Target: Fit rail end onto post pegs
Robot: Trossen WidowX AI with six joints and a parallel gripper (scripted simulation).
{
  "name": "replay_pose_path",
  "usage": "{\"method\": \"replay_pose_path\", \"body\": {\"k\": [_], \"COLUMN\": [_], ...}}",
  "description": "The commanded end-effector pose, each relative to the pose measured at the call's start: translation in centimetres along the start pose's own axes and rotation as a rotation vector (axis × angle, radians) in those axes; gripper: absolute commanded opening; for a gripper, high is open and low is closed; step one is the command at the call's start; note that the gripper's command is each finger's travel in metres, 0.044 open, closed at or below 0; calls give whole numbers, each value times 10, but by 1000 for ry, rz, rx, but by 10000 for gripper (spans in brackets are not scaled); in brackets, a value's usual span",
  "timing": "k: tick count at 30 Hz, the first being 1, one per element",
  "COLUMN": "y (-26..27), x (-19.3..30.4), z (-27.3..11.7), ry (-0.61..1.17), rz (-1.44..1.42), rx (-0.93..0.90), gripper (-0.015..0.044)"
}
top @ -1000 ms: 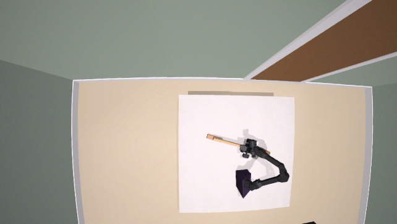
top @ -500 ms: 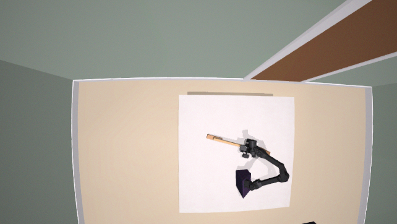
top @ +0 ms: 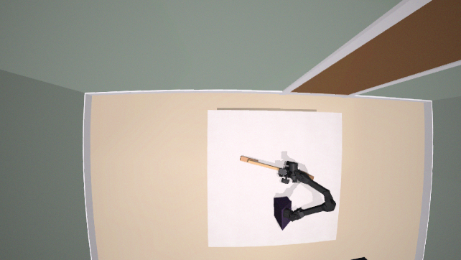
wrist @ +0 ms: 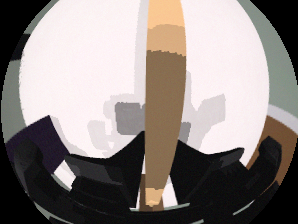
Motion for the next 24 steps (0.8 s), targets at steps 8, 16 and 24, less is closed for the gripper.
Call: {"method": "replay_pose_path", "body": {"k": [8, 16, 24], "y": [-2, -2, -3], "x": [-2, -1, 1], "z": [-4, -3, -3], "ry": [-6, -6, -6], "rz": [-4, -4, -4], "rx": [11, 11, 11], "gripper": [0, 0, 0]}}
Point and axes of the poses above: the point midway between the two fingers, 35 mm back from their tips, its own z axis out along the fingers, its own y axis across the jaws, x = y × z, the point moved 10 cm from there along -z, back along the fingers, and after that the axes turned 3 degrees about z, right-handed, at the moved point
